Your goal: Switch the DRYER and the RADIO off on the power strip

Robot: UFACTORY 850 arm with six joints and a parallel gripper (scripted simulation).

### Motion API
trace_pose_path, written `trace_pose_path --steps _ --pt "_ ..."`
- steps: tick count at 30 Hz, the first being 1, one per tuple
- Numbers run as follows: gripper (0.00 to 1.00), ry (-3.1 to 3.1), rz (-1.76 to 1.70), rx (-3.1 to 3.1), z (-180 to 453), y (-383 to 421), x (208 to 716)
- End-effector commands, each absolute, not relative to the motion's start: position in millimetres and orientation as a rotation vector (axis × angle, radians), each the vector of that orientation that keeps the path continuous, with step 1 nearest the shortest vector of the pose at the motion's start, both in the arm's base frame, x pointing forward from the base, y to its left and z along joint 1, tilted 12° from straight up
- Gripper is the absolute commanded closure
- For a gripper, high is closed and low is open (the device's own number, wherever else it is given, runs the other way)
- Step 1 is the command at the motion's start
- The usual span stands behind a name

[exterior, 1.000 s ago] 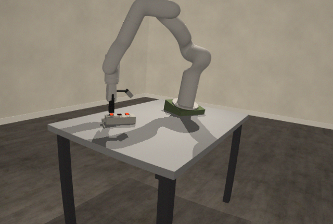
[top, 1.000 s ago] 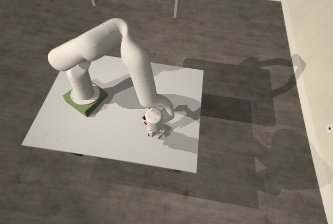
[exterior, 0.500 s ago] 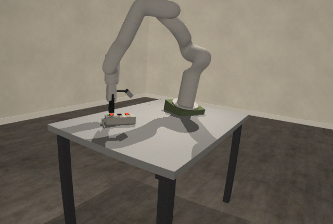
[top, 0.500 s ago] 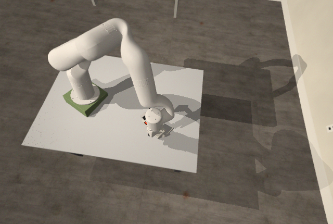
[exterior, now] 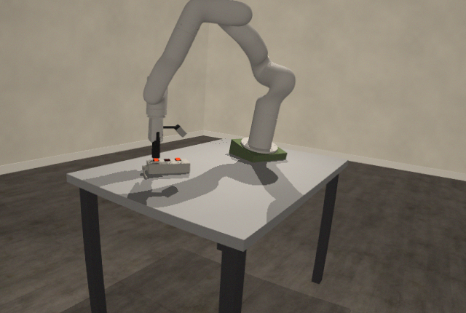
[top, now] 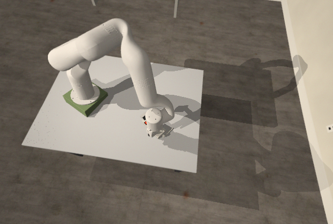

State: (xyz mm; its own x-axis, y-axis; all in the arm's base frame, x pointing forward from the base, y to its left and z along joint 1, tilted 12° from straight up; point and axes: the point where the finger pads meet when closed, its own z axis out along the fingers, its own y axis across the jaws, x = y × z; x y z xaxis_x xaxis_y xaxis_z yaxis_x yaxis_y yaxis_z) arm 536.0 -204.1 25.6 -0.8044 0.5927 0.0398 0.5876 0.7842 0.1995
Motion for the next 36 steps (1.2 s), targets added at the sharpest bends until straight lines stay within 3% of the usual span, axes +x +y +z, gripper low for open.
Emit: trace_pose_path --steps 1,36 --pt "1.00 2.942 0.316 0.973 24.8 -204.3 536.9" --pt "1.00 2.942 0.316 0.973 18.6 -203.2 537.5"
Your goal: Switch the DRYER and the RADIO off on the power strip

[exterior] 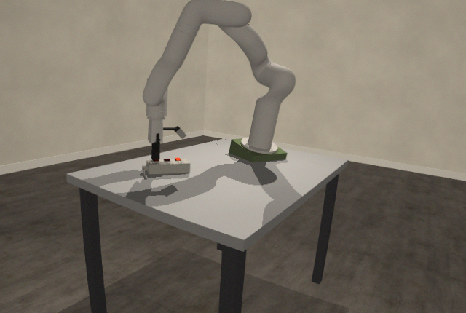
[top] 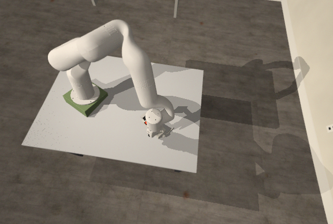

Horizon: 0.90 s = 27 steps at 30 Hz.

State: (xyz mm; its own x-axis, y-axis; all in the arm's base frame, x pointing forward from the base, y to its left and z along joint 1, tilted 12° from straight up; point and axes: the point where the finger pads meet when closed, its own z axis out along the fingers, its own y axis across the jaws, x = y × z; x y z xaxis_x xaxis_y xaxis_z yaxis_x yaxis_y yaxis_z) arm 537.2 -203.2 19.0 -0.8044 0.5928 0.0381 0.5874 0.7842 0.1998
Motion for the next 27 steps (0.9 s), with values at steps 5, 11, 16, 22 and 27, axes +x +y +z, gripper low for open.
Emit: trace_pose_path --steps 5,11,16,22,27 --pt "1.00 2.942 0.316 0.973 19 -203 537" --pt "1.00 2.942 0.316 0.973 29 -205 537" --pt "1.00 2.942 0.316 0.973 43 -208 535" --pt "1.00 2.942 0.316 0.973 53 -210 534" --pt "1.00 2.942 0.316 0.973 57 -210 534"
